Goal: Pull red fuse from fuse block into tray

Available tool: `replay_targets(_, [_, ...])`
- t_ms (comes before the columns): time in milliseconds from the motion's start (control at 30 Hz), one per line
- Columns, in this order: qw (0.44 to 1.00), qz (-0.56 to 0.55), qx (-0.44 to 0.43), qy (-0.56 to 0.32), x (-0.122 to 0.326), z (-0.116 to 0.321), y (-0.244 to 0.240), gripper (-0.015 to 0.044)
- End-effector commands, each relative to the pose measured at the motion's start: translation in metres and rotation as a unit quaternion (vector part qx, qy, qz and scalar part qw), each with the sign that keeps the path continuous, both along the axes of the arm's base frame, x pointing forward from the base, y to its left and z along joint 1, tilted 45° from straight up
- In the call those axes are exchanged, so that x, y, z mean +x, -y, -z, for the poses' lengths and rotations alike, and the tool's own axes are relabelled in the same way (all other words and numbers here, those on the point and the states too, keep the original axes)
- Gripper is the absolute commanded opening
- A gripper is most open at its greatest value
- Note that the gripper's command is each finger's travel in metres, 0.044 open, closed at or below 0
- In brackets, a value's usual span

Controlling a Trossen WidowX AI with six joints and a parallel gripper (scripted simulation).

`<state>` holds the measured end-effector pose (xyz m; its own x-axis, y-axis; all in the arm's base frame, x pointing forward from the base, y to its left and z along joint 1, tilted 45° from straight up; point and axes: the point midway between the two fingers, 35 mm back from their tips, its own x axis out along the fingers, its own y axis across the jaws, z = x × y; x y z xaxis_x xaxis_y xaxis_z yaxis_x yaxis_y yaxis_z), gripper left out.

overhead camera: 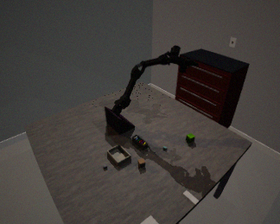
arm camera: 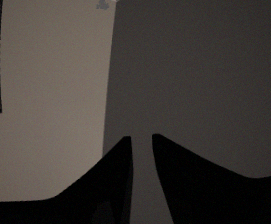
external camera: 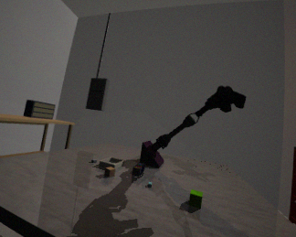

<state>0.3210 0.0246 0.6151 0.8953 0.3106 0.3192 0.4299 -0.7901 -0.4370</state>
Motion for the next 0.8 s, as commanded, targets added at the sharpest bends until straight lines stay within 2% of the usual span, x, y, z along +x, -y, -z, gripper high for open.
replay_targets(0, [0.994,0.001,0.031,-0.101,0.046,0.057,0.015,0.0061])
replay_targets(200, [0.968,0.003,0.076,-0.238,0.095,0.143,0.036,0.0061])
replay_targets(400, [0.916,0.009,0.136,-0.376,0.125,0.24,0.057,0.0061])
replay_targets(567, [0.852,0.017,0.194,-0.486,0.131,0.323,0.073,0.0061])
replay_targets(767, [0.739,0.03,0.278,-0.613,0.115,0.424,0.087,0.0061])
